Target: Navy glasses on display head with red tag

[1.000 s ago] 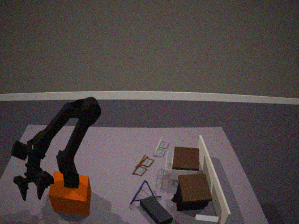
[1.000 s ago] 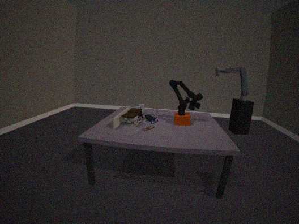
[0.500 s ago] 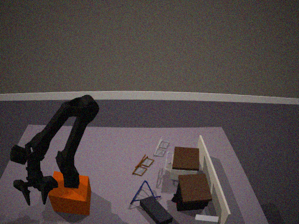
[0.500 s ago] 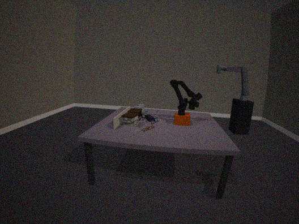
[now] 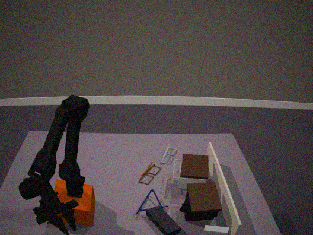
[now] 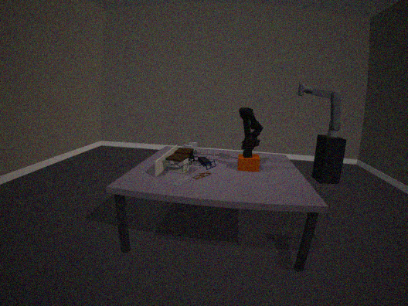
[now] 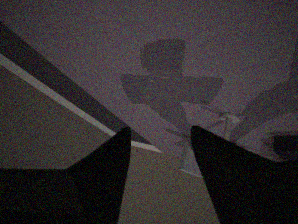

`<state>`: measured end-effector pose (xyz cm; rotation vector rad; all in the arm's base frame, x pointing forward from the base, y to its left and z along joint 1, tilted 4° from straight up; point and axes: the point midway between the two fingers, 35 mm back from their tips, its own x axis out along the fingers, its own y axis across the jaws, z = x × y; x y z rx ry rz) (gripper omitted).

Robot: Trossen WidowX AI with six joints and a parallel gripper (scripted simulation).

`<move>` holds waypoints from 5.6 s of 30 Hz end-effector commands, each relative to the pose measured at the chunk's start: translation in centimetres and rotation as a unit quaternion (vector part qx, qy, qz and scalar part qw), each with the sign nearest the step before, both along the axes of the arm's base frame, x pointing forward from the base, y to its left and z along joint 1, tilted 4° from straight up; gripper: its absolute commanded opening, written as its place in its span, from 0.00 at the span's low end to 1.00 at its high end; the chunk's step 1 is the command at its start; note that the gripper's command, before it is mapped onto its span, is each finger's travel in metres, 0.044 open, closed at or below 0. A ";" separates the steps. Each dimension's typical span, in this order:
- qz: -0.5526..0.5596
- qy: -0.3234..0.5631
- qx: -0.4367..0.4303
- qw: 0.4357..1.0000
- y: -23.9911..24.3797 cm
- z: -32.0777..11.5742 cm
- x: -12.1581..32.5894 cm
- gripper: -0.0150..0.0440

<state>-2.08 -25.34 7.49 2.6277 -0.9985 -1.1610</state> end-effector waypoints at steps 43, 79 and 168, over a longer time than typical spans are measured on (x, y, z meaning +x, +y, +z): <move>0.657 0.105 -0.463 -0.585 28.9 -3.2 33.5 0.59; 0.638 0.093 -0.460 -0.611 29.6 -4.6 33.7 0.46; 0.635 0.091 -0.460 -0.613 29.7 1.1 33.5 0.25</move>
